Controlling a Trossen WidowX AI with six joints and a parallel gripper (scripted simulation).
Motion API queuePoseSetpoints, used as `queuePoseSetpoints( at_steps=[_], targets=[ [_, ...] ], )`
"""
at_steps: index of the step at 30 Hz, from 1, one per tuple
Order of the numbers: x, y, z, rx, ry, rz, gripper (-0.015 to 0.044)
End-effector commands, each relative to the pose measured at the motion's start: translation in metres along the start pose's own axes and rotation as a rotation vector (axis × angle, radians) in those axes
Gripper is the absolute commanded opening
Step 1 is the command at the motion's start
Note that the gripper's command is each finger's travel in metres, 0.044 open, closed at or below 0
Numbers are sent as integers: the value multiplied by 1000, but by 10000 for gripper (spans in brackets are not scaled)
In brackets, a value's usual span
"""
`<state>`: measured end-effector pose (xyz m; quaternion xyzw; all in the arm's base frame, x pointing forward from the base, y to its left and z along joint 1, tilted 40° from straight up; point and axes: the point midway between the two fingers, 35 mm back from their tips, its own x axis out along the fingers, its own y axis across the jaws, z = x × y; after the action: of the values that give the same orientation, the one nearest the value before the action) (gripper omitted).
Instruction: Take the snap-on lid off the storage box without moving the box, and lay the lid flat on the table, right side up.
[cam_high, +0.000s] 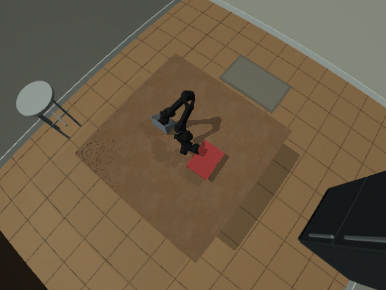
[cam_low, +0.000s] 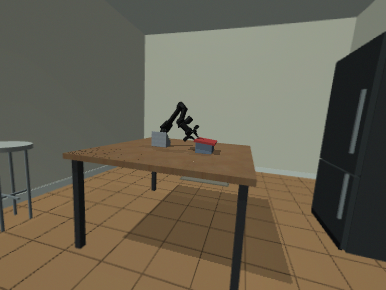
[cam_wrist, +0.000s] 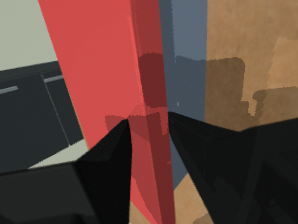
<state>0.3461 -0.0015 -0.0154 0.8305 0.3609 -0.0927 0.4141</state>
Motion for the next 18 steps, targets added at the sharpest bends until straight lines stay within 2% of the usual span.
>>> queuePoseSetpoints(
  at_steps=[1,18],
  targets=[
    [1,0,0,3,-1,-2,0],
    [2,1,0,3,-1,-2,0]
  ],
)
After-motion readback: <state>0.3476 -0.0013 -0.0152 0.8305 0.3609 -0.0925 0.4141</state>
